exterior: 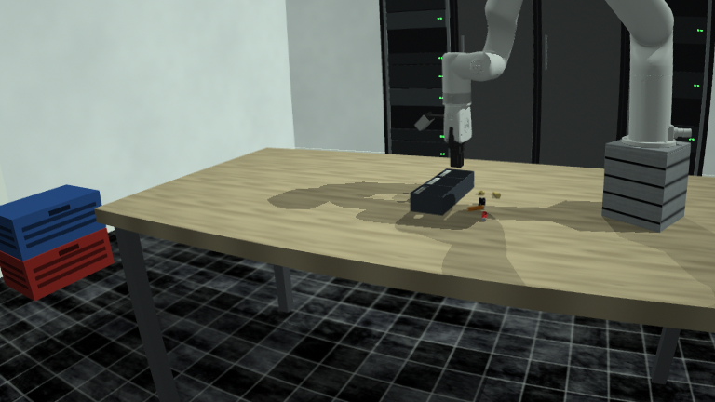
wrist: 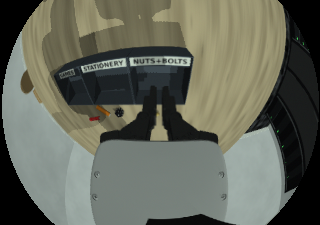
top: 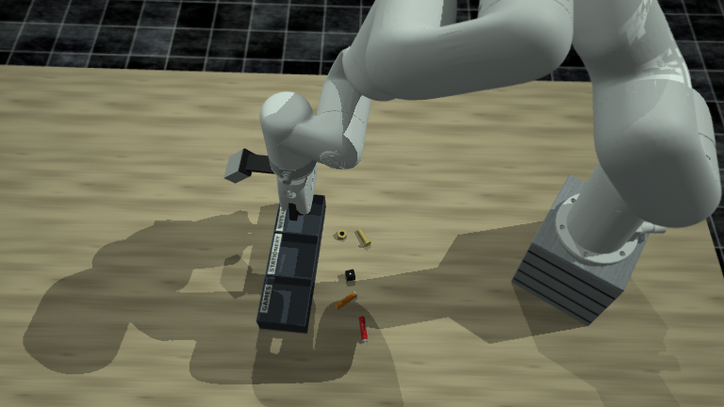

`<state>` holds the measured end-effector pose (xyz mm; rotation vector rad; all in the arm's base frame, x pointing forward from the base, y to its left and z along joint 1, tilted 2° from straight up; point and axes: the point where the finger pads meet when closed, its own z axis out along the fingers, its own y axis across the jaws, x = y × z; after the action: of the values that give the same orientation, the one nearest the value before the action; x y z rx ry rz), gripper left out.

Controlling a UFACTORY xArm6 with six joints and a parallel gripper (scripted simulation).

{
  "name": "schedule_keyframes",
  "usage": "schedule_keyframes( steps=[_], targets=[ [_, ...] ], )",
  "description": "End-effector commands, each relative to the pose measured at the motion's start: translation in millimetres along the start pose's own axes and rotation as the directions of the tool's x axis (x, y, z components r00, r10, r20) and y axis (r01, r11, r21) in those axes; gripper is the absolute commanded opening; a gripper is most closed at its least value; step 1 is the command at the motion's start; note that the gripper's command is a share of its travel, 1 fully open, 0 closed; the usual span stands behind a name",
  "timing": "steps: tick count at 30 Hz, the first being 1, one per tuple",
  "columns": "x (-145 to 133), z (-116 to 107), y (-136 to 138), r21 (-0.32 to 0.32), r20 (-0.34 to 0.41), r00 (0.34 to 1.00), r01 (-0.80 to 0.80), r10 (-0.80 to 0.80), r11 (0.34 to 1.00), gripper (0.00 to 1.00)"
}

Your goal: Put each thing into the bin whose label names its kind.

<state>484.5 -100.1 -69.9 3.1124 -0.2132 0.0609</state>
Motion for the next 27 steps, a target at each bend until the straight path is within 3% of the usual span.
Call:
schedule_keyframes(
  steps=[1,4,23,27],
  targets=[
    [0.3,-6.8,0.0,0.000,-0.001,1.000,0.000,0.000,1.000,0.07],
    [0.3,-10.3,0.0,0.000,-0.001,1.000,0.000,0.000,1.000,0.07],
    [-1.0,-10.3,-84.2,0.001,-0.001,1.000,0.000,0.000,1.000,0.07],
    [-1.0,-5.0,-84.2,0.001,-0.001,1.000,0.000,0.000,1.000,0.07]
  ],
)
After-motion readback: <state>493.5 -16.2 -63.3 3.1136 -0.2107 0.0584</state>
